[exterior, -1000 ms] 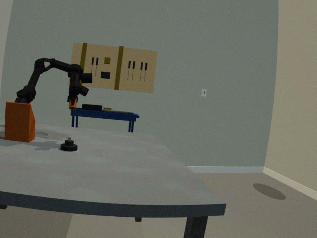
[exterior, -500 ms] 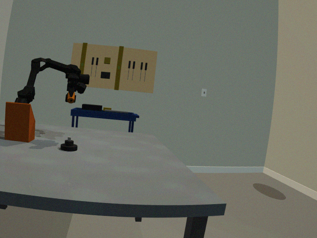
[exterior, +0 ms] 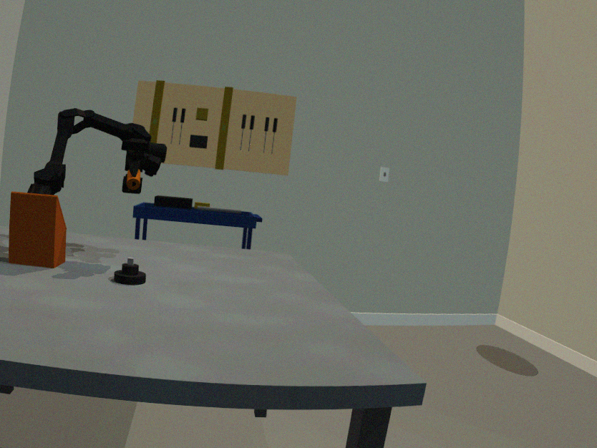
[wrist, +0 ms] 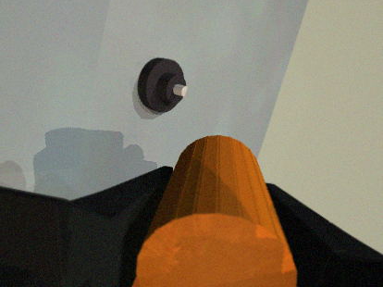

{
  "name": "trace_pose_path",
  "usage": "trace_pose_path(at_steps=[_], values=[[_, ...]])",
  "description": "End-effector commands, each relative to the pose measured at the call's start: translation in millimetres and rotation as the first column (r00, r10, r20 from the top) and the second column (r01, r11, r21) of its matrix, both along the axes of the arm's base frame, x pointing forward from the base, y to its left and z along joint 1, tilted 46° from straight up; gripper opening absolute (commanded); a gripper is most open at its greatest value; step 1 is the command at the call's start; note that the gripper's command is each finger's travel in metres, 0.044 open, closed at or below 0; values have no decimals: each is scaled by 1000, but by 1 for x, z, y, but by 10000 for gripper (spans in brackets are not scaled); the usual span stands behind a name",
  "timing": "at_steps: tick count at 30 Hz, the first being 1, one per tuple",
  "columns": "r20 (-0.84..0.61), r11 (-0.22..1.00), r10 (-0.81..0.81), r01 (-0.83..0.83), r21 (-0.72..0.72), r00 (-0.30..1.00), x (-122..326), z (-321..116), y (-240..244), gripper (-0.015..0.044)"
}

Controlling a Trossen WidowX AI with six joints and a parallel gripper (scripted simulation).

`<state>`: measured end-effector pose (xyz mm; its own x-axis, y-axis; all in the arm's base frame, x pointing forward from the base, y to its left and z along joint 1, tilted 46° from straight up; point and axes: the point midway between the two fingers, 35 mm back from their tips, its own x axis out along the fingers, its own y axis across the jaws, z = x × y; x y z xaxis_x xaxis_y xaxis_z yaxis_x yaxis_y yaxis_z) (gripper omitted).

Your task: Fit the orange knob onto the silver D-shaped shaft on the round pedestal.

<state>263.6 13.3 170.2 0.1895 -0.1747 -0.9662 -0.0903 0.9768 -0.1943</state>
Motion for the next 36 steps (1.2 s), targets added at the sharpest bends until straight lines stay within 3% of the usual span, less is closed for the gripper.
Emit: trace_pose_path(at_steps=[1, 36], values=[[6, 999, -14, 15, -43, 1000, 0, 0, -1, 0], [6, 998, -9, 9, -55, 1000, 0, -1, 2, 0]])
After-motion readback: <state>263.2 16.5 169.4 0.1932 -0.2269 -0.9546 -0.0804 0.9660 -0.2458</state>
